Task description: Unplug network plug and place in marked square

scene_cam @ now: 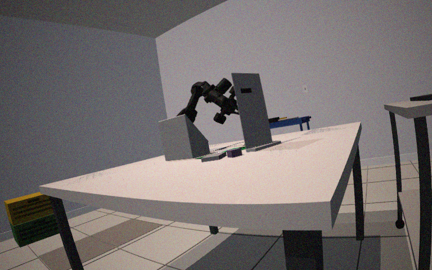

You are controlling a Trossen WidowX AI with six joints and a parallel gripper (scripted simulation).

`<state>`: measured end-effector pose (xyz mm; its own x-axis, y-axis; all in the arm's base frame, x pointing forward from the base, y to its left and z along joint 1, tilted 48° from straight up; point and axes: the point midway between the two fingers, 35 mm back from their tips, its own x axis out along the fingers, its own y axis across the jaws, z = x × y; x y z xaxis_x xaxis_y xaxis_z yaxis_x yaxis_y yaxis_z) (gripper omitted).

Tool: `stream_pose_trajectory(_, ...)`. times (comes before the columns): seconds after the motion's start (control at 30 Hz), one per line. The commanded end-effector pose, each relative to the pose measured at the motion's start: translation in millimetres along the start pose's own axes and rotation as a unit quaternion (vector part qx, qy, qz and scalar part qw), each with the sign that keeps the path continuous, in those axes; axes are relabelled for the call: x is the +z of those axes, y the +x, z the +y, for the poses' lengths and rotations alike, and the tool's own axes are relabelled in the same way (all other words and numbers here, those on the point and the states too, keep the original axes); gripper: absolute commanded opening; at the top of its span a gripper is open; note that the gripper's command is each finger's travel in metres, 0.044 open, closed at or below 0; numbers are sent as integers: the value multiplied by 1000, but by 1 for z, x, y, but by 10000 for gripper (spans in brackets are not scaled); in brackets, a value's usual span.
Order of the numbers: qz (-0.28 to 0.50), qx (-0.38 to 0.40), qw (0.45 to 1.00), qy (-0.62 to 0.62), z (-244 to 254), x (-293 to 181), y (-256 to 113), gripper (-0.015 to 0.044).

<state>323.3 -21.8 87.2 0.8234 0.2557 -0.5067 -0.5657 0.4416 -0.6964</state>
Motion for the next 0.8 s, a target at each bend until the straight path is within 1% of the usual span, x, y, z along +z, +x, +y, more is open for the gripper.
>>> stream_pose_trajectory(0.0,-37,25,999,-26,13,5,5,0)
stream_pose_trajectory(0.4,-170,75,978,-98,48,23,11,0)
stream_pose_trajectory(0.77,-300,82,939,-150,74,39,4,0)
